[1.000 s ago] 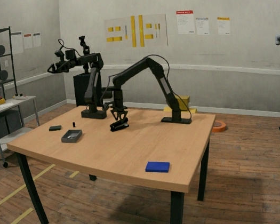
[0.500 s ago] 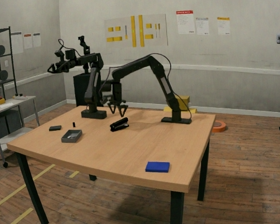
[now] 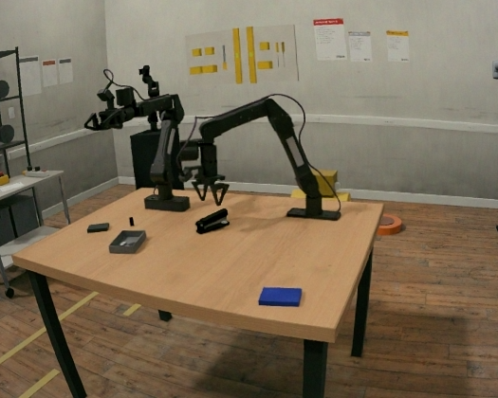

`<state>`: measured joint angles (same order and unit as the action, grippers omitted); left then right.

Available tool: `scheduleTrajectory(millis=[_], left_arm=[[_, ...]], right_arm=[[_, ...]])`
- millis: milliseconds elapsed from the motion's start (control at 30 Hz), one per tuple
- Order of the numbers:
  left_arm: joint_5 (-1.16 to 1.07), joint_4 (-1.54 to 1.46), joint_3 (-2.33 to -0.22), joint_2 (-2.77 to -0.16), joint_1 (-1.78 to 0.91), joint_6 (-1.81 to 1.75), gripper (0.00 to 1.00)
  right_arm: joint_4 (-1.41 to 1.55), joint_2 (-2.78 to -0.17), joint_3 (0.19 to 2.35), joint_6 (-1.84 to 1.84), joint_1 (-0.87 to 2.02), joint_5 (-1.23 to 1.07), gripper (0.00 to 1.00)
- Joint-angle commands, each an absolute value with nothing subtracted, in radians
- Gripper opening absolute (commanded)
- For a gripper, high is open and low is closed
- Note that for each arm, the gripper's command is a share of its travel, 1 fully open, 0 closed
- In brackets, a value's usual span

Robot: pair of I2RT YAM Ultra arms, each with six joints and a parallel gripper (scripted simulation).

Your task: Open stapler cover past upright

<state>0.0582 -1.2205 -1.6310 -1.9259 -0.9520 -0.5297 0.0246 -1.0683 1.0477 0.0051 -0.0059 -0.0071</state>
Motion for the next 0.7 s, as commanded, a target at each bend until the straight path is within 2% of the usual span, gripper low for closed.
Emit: scheduleTrajectory(millis=[0, 367, 667], left_arm=[[0.179, -1.174, -1.581, -1.816, -0.926, -0.514, 1.00], [0.403, -0.987, -1.363, -1.400, -0.791, -0.369, 1.00], [0.384, -0.690, -1.225, -1.134, -0.584, -0.137, 1.00]], right_arm=[[-0.003, -1.045, 1.051, 0.000, 0.000, 0.000, 1.00], [-0.003, -1.045, 1.051, 0.000, 0.000, 0.000, 1.00], [-0.003, -1.045, 1.051, 0.000, 0.000, 0.000, 1.00]])
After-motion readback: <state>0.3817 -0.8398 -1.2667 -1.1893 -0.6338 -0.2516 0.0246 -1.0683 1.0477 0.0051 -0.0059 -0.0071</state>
